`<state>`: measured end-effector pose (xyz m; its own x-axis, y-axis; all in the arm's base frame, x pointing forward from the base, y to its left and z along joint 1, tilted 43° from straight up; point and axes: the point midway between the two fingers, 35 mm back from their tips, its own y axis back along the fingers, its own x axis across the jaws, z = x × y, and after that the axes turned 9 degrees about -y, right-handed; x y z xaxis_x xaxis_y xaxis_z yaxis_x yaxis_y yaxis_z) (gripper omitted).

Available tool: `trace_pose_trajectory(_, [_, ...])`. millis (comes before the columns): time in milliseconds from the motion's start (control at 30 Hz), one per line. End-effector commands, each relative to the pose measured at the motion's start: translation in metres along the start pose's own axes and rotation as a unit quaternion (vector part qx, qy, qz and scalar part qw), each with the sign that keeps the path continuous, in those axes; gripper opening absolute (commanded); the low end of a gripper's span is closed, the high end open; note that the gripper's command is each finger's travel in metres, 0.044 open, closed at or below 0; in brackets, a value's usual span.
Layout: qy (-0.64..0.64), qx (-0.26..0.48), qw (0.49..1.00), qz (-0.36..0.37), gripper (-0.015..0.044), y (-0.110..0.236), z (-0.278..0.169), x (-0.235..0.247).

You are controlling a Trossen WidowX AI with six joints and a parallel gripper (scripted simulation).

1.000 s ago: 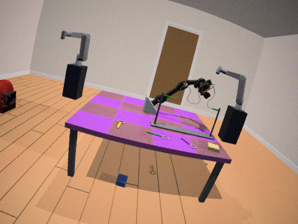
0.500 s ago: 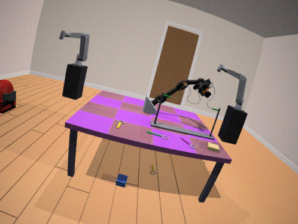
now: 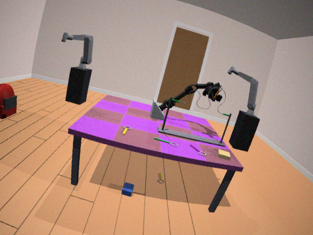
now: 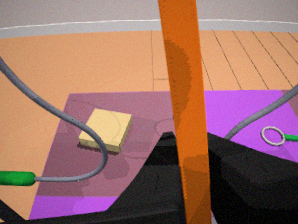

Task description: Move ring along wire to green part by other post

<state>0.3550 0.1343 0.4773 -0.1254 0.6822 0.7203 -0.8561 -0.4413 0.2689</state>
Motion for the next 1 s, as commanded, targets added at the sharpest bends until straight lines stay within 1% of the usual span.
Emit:
trace_pose_trajectory(0, [-0.027,0.0,1.0,0.014,-0.015,0.0,-0.001,0.002])
trace_pose_trajectory(967, [-0.189,-0.01,0.977,0.093,-0.015,0.0,0.0,0.014])
